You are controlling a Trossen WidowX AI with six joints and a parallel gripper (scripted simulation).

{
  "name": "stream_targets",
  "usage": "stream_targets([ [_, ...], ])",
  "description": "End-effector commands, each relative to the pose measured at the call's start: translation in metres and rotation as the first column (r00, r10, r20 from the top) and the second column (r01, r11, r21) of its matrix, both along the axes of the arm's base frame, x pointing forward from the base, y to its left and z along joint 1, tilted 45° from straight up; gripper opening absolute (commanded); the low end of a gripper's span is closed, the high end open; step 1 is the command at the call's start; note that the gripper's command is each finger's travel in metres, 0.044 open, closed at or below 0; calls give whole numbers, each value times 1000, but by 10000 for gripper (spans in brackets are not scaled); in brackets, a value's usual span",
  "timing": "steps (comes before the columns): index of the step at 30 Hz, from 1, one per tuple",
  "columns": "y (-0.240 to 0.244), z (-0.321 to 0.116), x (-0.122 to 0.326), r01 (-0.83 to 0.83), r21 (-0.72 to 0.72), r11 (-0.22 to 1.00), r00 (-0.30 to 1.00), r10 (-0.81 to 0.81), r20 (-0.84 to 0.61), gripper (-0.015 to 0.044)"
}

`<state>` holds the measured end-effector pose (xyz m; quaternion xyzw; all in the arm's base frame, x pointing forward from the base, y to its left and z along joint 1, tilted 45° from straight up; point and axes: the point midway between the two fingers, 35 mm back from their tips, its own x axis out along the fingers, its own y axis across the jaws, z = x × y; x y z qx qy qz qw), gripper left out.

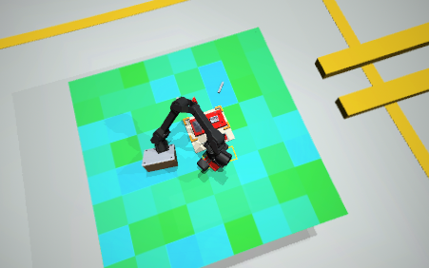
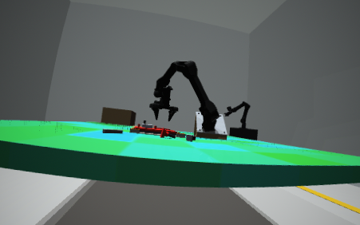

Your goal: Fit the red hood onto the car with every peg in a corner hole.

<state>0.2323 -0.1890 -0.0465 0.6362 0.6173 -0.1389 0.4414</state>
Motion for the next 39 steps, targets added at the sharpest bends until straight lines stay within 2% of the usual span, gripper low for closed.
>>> stream_targets([
  [1, 3, -3, 1, 6, 7, 1000, 1000, -6, -2, 440],
  [39, 26, -26, 9, 6, 8, 1000, 1000, -6, -1, 440],
])
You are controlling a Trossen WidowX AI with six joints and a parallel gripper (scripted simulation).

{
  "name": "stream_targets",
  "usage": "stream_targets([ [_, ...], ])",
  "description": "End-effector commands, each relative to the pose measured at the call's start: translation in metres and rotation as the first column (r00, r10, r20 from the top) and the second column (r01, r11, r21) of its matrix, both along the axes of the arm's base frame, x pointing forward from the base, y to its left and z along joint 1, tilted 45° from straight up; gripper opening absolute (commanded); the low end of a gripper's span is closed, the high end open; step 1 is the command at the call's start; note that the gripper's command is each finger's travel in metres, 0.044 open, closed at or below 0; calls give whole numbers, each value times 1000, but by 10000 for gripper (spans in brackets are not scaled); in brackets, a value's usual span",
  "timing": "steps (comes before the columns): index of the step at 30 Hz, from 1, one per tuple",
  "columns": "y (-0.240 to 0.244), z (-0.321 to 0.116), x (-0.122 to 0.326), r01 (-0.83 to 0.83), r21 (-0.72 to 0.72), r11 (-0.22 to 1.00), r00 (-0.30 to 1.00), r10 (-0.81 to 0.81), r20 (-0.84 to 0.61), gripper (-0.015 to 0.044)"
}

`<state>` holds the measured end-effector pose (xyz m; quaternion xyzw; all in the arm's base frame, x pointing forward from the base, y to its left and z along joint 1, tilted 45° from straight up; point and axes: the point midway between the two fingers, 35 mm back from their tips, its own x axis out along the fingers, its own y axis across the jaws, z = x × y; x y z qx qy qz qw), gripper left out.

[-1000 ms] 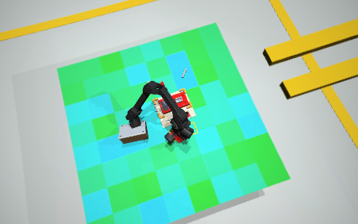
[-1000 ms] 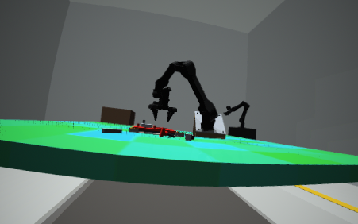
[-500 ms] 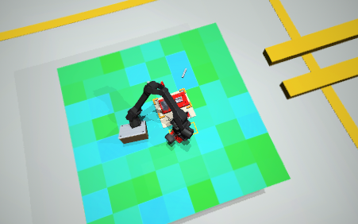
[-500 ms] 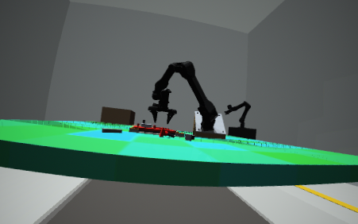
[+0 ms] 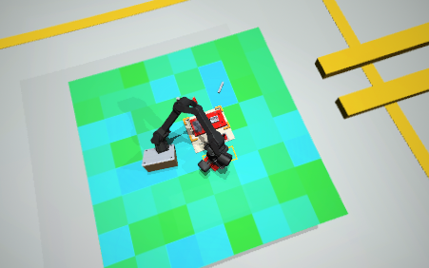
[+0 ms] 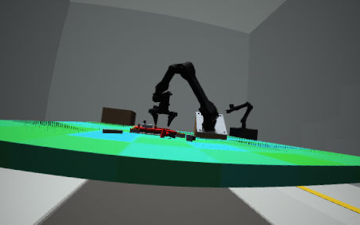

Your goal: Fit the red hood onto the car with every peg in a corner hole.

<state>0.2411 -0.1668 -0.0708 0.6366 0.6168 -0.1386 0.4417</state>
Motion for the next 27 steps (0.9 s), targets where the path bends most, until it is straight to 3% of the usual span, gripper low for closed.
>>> stream_targets([
  [1, 4, -2, 0, 5, 7, 1000, 1000, -5, -2, 440],
  [27, 14, -13, 4, 5, 8, 1000, 1000, -5, -2, 440],
])
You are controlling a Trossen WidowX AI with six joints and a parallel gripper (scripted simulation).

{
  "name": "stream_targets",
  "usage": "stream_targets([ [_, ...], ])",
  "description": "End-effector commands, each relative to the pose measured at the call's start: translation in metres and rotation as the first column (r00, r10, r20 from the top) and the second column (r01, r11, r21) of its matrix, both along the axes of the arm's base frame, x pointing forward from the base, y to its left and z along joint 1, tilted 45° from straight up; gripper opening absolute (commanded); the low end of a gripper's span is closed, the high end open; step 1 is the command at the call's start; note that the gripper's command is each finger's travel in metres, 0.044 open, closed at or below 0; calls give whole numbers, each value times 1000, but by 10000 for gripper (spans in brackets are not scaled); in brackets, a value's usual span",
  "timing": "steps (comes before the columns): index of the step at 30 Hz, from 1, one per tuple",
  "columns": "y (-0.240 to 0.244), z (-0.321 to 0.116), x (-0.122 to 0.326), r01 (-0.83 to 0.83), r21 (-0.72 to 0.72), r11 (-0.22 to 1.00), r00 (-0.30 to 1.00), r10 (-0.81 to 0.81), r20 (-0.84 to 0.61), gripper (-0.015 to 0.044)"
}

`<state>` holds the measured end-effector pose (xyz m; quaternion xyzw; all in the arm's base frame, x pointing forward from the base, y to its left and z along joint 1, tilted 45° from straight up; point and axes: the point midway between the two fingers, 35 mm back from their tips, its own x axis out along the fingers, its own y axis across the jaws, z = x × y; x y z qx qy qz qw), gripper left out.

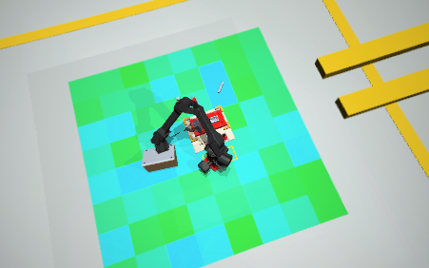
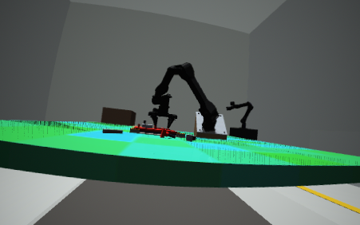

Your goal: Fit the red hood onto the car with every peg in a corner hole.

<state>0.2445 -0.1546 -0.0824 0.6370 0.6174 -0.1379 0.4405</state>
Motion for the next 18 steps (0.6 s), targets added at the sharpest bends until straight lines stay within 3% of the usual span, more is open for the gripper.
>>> stream_targets([
  [1, 2, -1, 0, 6, 5, 1000, 1000, -6, -1, 440],
  [18, 8, -7, 2, 6, 6, 1000, 1000, -6, -1, 440],
])
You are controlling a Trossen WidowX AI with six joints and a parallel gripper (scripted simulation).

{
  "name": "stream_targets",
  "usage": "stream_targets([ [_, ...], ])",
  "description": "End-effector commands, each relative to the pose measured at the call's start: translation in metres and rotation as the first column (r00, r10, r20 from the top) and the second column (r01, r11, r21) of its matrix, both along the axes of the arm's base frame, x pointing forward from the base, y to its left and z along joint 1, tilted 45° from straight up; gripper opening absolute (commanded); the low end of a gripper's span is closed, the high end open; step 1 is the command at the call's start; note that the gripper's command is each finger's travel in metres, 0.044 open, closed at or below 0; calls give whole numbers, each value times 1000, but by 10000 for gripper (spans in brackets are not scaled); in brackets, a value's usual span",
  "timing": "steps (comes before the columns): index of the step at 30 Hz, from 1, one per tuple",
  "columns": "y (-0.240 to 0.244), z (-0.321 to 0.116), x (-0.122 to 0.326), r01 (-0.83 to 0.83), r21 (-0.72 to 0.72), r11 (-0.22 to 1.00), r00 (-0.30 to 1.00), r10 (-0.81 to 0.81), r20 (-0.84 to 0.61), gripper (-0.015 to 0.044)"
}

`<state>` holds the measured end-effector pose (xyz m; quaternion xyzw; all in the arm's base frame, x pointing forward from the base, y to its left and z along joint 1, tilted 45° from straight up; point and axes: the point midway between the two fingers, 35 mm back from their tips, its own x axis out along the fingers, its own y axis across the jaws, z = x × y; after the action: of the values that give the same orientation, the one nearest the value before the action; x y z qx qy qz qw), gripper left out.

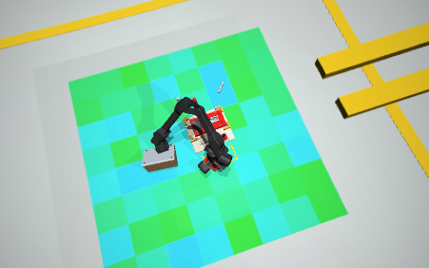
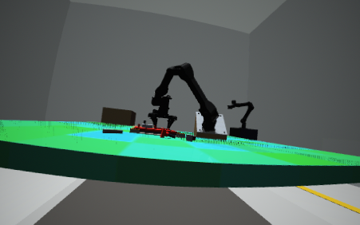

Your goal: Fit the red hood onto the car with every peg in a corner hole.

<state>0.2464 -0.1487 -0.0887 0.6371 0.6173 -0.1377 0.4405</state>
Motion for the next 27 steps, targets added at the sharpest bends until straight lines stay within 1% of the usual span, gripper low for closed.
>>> stream_targets([
  [1, 2, -1, 0, 6, 6, 1000, 1000, -6, -1, 440],
  [8, 5, -4, 1, 6, 6, 1000, 1000, -6, -1, 440],
  [12, 3, -3, 1, 0, 0, 1000, 1000, 0, 0, 335],
  [21, 3, -3, 1, 0, 0, 1000, 1000, 0, 0, 275],
  [27, -2, 2, -1, 1, 1, 1000, 1000, -1, 0, 117],
])
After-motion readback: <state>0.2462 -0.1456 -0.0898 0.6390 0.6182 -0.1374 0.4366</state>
